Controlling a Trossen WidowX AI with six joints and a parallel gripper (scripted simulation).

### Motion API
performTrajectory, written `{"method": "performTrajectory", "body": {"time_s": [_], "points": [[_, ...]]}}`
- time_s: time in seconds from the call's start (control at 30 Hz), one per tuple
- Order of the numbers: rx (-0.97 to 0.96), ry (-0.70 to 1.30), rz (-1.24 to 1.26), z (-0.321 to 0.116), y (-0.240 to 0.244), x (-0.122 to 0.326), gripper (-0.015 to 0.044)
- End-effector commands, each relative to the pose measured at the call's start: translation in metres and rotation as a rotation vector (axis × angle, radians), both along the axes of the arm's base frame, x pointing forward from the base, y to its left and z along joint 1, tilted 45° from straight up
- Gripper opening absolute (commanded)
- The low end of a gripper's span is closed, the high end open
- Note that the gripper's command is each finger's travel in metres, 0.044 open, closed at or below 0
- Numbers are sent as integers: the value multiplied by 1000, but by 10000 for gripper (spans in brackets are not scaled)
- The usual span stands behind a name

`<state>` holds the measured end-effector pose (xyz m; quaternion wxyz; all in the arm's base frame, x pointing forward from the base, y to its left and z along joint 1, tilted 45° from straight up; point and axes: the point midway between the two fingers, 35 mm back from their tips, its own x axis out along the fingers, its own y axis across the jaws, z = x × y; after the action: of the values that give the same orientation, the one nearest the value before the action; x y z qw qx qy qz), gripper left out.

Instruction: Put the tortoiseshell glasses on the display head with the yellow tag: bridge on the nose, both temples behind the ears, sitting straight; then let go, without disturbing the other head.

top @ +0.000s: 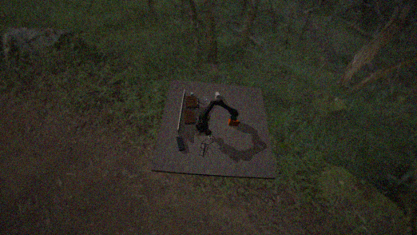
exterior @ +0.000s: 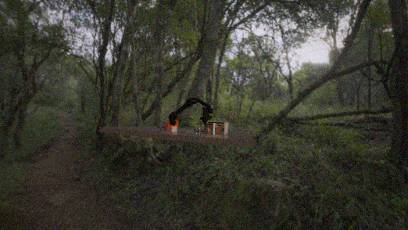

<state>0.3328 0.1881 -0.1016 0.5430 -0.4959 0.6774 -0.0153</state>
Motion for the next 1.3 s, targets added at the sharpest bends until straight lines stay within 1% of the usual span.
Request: {"method": "performTrajectory", "body": {"time_s": [0.0, 0.7, 0.83, 1.1, 1.27], "points": [[-3, -2, 5, 0, 0, 0, 0], [-3, -2, 5, 4, -3, -5, 0], [-2, -2, 5, 13, 6, -6, 0], [-1, 0, 5, 45, 33, -14, 0], [-1, 1, 6, 49, 35, -14, 0]]}}
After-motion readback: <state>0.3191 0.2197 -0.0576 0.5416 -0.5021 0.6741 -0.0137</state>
